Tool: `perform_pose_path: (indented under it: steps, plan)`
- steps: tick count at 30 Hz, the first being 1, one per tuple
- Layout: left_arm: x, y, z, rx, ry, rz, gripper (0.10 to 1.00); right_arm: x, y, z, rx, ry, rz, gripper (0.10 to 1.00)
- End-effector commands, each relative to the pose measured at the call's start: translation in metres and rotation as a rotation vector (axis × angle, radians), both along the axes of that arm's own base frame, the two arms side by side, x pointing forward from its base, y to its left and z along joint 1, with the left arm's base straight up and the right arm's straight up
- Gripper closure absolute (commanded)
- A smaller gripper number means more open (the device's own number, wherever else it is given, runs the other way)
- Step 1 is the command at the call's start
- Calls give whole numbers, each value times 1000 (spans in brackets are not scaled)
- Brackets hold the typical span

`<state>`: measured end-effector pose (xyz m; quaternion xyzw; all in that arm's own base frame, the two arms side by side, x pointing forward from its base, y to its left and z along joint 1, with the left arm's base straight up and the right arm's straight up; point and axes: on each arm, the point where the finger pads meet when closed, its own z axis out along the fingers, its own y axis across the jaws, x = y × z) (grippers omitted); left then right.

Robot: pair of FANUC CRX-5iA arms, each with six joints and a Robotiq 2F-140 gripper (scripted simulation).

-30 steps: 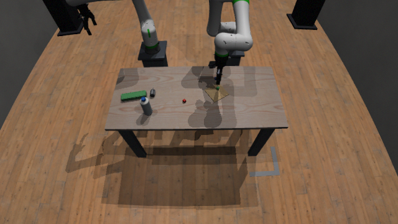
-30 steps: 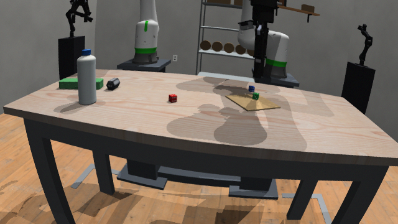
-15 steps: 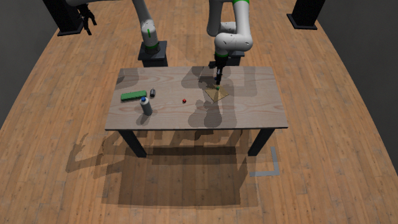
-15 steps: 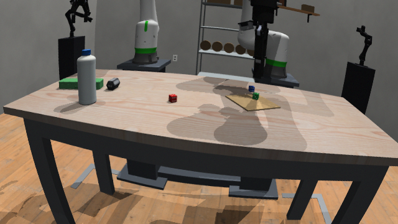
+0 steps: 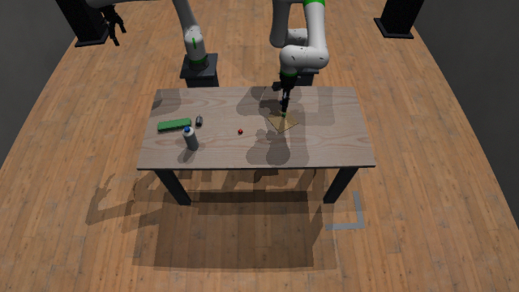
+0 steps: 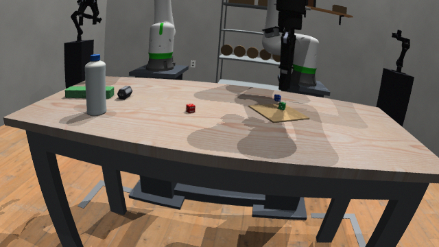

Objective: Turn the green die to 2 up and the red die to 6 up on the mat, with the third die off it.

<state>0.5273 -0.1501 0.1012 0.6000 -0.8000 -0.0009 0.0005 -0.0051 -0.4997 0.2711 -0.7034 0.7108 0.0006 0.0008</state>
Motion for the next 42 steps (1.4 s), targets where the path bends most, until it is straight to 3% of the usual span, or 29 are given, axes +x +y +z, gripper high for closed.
perform_pose_path:
  steps: [1, 24, 42]
  plan:
    - [1, 0, -2, -1, -2, 0, 807, 0, 0, 1, -2, 0, 0, 98]
    - [1, 0, -32, -1, -2, 0, 807, 0, 0, 1, -2, 0, 0, 98]
    - [1, 0, -36, -1, -2, 0, 807, 0, 0, 1, -2, 0, 0, 98]
